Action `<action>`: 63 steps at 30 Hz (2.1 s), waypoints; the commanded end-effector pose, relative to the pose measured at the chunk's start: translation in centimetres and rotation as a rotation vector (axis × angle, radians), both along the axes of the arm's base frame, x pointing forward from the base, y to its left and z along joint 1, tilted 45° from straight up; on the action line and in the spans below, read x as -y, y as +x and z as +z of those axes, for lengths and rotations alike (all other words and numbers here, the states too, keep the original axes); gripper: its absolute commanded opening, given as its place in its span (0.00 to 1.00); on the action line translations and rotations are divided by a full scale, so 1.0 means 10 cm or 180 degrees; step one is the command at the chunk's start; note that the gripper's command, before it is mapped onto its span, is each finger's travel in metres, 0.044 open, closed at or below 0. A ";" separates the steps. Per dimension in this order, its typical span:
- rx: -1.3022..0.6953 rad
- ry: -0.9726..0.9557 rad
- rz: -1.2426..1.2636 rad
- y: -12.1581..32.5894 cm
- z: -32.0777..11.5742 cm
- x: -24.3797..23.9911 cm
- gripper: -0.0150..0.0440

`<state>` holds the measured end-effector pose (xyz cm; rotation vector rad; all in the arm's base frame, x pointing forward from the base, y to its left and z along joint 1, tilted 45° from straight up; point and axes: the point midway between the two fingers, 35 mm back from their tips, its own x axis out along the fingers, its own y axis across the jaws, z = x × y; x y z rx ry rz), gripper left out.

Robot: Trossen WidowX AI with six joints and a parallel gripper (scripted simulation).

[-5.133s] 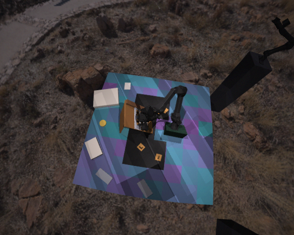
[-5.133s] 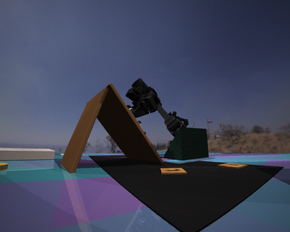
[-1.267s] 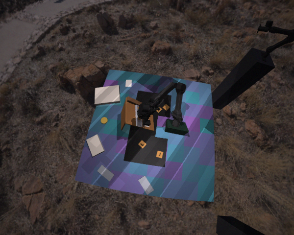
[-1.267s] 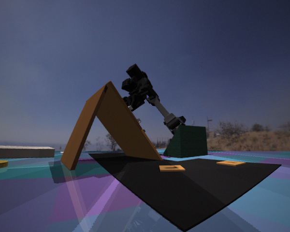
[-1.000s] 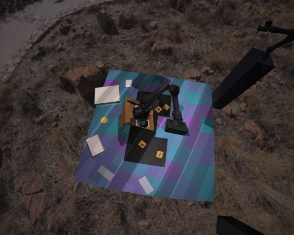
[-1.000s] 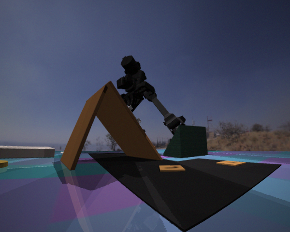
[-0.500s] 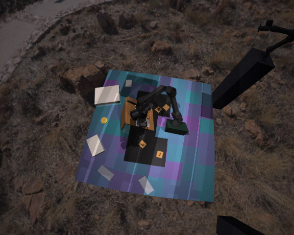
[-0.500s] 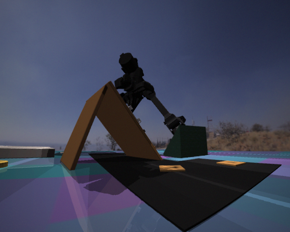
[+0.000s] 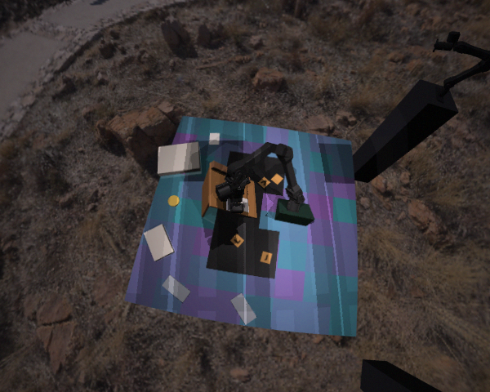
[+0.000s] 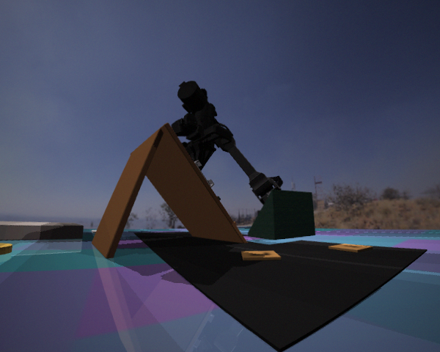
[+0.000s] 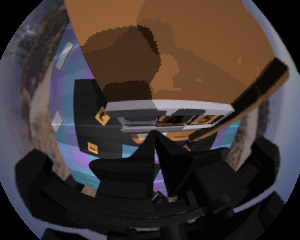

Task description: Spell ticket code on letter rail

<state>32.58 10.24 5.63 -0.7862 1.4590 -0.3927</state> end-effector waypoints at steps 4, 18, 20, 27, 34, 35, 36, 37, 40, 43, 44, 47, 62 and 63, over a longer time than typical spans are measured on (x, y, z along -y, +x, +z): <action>-0.0001 -0.0006 0.0007 0.03 -0.02 0.02 0.25; 0.0001 -0.0007 0.0007 0.09 -0.06 0.05 0.25; 0.0001 -0.0007 0.0007 0.09 -0.06 0.05 0.25; 0.0002 -0.0007 0.0007 0.12 -0.08 0.06 0.25; 0.0003 -0.0007 0.0007 0.14 -0.10 0.08 0.25; 0.0003 -0.0007 0.0007 0.15 -0.10 0.08 0.25; 0.0003 -0.0007 0.0007 0.15 -0.11 0.08 0.25; 0.0003 -0.0007 0.0007 0.15 -0.11 0.08 0.25; 0.0003 -0.0007 0.0007 0.15 -0.11 0.08 0.25; 0.0003 -0.0007 0.0007 0.15 -0.10 0.08 0.25; 0.0003 -0.0007 0.0007 0.14 -0.09 0.08 0.25; 0.0003 -0.0007 0.0007 0.14 -0.08 0.09 0.25; 0.0002 -0.0008 0.0007 0.15 -0.06 0.13 0.25; 0.0002 -0.0008 0.0007 0.15 -0.05 0.13 0.25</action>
